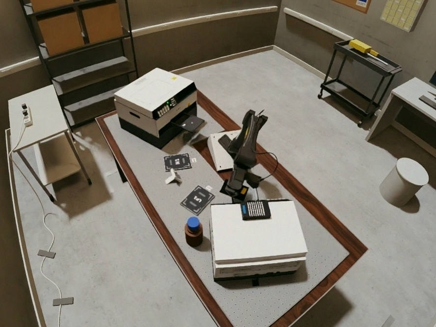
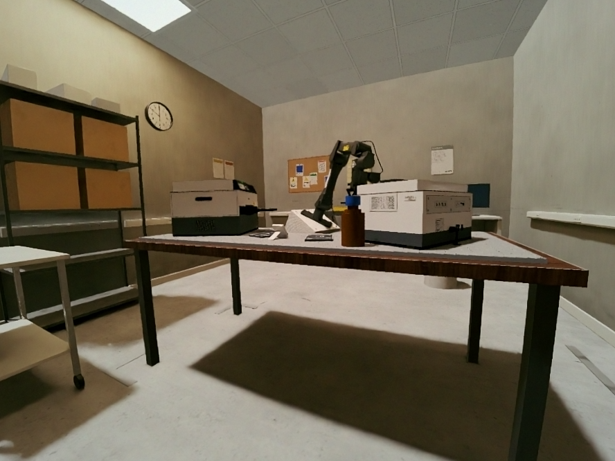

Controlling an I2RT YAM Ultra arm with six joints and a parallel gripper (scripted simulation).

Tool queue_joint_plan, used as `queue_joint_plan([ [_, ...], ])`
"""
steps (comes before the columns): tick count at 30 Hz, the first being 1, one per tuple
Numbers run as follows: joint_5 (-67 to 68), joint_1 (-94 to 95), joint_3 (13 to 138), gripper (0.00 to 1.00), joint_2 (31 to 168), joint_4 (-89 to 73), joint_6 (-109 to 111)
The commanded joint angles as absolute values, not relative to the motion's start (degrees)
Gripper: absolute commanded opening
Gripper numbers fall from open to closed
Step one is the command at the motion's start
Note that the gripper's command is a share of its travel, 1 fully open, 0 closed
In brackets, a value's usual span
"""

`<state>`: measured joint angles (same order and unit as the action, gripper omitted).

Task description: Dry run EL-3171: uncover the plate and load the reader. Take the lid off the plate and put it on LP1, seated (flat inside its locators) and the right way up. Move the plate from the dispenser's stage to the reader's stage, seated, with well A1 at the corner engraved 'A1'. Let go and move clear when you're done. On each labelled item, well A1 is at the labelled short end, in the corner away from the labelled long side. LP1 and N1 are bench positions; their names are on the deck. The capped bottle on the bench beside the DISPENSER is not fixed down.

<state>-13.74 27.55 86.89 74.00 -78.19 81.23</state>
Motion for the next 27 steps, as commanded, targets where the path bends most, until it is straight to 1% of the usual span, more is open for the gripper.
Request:
queue_joint_plan([
  [1,-15.24,26.4,87.55,0.85,72.18,-77.34,78.48],
  [5,-15.21,26.56,88.02,0.85,72.19,-78.5,77.09],
  [11,-16.29,23.47,85.71,0.85,75.7,-76.45,75.84],
  [14,-16.4,23.43,88.16,0.85,73.72,-76.85,74.01],
  [20,-16.39,23.53,88.24,0.85,73.82,-77.8,71.35],
  [26,-17.41,20.5,86.57,0.85,77.4,-75.67,70.09],
  [27,-17.44,20.53,86.9,0.85,75.45,-75.76,69.48],
])
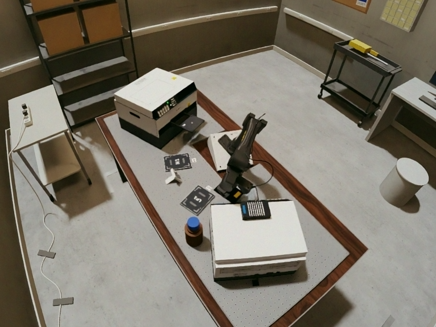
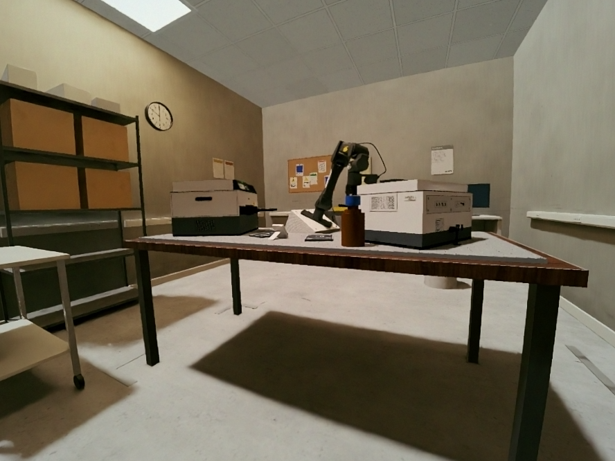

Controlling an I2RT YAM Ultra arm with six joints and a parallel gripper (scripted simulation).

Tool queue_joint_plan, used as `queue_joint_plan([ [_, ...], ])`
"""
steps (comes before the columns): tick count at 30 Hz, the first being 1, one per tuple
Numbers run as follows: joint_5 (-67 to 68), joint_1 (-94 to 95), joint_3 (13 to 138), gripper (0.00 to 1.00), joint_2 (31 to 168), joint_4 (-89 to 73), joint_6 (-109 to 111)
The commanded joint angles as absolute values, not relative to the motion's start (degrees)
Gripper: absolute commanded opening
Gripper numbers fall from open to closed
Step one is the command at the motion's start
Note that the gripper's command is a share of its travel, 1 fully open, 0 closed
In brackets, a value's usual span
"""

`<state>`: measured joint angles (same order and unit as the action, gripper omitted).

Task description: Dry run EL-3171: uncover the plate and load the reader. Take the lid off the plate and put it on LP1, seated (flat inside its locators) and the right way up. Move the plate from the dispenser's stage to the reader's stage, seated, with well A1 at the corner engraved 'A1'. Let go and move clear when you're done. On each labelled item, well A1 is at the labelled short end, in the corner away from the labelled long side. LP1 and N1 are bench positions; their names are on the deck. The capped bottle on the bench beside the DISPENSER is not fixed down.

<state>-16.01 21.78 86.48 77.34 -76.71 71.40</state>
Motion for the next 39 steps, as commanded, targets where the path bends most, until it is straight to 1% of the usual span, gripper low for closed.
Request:
queue_joint_plan([
  [1,-17.47,20.51,87.11,0.85,75.47,-75.78,68.84],
  [8,-18.15,18.53,85.72,0.85,78.52,-75.25,66.03],
  [11,-18.34,18.08,85.51,0.85,76.87,-75.11,65.84],
  [13,-18.56,17.58,87.55,0.85,77.01,-74.94,65.04],
  [18,-18.66,17.51,87.85,0.85,77.46,-75.71,61.8],
  [23,-19.46,15.1,86.36,0.85,80.43,-74.33,60.77],
  [31,-19.78,14.56,86.71,0.85,78.84,-74.53,57.38],
  [37,-20.72,11.75,85.03,0.85,82.35,-73.52,56.08],
  [39,-20.84,11.64,86.21,0.85,80.47,-73.51,54.95],
])
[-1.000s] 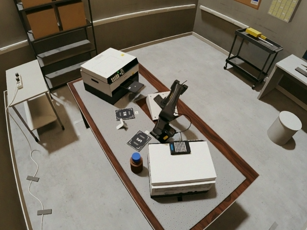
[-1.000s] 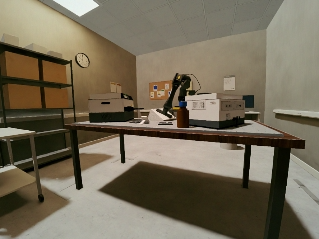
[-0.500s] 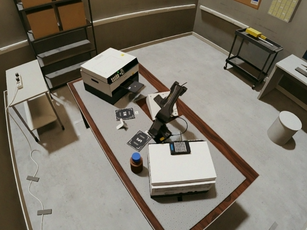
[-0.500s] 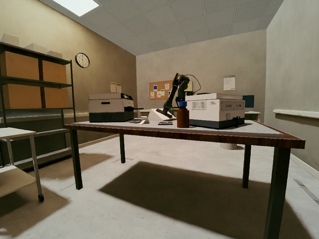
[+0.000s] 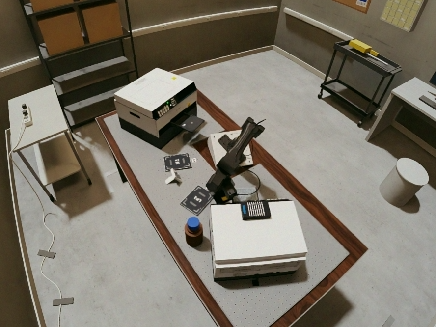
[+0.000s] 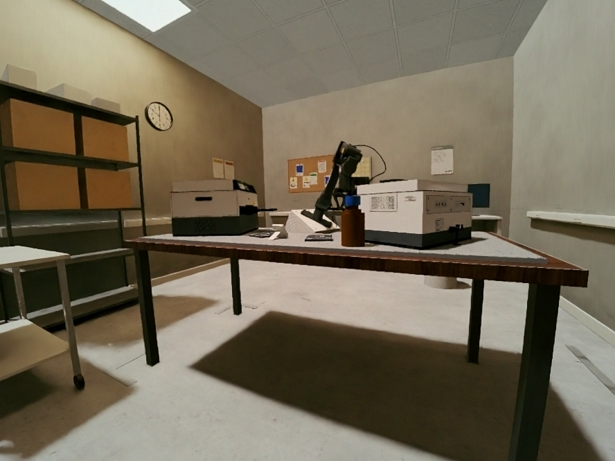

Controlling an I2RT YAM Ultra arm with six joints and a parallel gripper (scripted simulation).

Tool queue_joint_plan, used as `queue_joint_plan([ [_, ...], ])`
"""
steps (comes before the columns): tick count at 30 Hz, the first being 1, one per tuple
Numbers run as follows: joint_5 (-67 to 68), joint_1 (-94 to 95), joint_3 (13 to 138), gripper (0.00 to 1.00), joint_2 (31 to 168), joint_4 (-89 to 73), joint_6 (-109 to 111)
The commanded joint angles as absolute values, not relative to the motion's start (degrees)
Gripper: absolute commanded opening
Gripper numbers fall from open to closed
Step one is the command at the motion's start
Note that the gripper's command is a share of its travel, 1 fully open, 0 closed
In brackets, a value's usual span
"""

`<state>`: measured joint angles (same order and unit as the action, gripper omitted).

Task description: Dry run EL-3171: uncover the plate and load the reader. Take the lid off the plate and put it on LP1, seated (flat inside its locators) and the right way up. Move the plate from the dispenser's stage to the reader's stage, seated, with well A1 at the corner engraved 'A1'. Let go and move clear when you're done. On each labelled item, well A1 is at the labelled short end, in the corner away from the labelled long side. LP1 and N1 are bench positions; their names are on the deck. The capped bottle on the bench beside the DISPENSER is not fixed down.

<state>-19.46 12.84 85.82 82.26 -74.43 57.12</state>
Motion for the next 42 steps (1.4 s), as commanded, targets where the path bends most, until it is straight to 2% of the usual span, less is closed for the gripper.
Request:
queue_joint_plan([
  [1,-20.9,11.6,87.18,0.85,80.4,-73.5,54.34],
  [42,-24.28,2.71,85.54,0.85,85.48,-71.27,39.97],
])
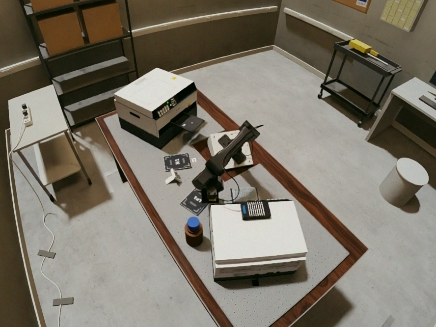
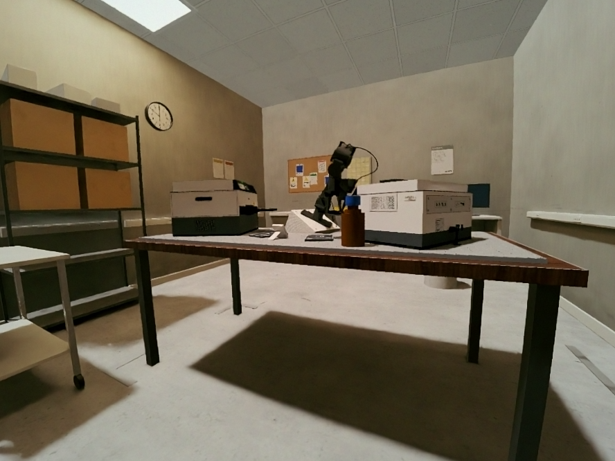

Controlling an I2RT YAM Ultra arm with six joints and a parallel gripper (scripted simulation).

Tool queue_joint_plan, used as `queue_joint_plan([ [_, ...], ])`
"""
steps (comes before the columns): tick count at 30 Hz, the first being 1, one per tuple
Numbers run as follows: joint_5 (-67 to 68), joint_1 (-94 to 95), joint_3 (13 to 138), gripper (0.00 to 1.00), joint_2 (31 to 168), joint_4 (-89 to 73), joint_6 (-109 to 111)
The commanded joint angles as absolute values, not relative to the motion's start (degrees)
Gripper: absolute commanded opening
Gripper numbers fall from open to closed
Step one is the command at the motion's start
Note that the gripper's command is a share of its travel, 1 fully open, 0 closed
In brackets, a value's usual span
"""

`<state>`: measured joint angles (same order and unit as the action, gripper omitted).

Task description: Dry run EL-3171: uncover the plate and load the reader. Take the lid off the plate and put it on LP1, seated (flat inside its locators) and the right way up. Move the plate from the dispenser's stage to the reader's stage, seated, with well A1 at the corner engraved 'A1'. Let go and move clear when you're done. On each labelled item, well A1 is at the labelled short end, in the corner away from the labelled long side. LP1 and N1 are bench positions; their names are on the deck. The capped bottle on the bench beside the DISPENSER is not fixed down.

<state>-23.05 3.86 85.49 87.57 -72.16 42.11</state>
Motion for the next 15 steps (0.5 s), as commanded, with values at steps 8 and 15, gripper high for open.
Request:
queue_joint_plan([
  [8,-25.05,0.46,84.34,0.85,88.65,-70.72,36.85],
  [15,-25.47,-0.3,86.08,0.85,87.05,-70.46,34.33],
])
